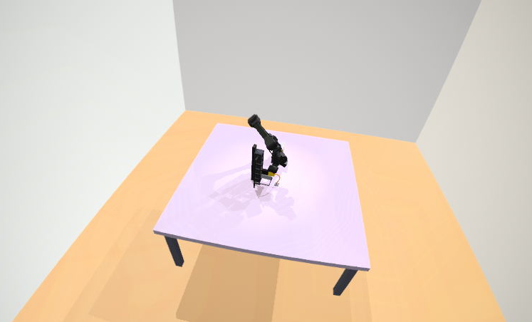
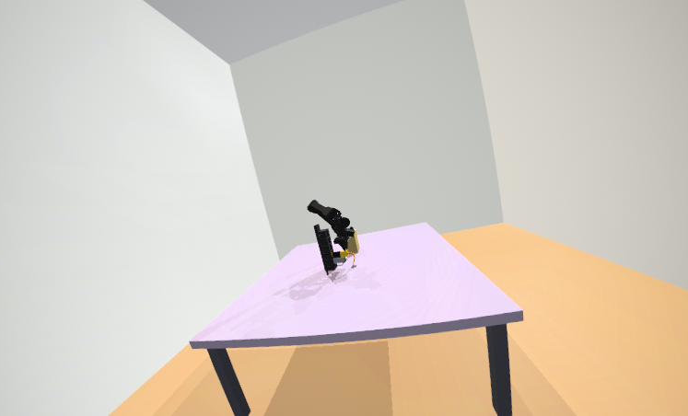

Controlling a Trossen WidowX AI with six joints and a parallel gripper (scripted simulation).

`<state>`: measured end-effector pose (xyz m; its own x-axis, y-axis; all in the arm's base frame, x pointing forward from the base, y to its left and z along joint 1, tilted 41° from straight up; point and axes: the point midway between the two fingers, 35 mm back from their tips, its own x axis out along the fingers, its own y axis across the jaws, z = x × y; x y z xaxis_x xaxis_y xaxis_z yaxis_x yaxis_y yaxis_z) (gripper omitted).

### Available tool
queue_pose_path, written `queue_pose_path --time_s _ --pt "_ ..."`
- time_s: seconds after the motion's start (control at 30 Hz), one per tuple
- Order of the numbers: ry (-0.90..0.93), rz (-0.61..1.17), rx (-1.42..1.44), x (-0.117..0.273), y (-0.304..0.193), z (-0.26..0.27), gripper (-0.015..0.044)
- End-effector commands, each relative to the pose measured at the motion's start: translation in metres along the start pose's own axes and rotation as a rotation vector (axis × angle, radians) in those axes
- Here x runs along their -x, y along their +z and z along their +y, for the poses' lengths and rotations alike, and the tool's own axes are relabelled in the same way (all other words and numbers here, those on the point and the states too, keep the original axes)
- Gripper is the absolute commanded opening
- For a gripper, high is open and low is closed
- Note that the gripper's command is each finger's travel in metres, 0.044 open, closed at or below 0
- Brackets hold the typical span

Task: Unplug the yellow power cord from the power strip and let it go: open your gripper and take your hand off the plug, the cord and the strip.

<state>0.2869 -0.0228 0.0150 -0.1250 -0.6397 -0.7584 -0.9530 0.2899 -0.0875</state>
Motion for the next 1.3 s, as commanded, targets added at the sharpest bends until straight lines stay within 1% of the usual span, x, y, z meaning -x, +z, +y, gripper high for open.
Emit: queue_pose_path --time_s 0.0,0.63,0.67,1.27 --pt "0.001 0.005 0.003 -0.001 -0.008 0.001 0.0160" --pt "0.001 0.005 0.003 -0.013 -0.011 0.001 0.0160" --pt "0.001 0.001 -0.001 -0.010 -0.010 0.001 0.0134" --pt "0.001 0.001 -0.001 -0.010 -0.010 0.001 0.0014"
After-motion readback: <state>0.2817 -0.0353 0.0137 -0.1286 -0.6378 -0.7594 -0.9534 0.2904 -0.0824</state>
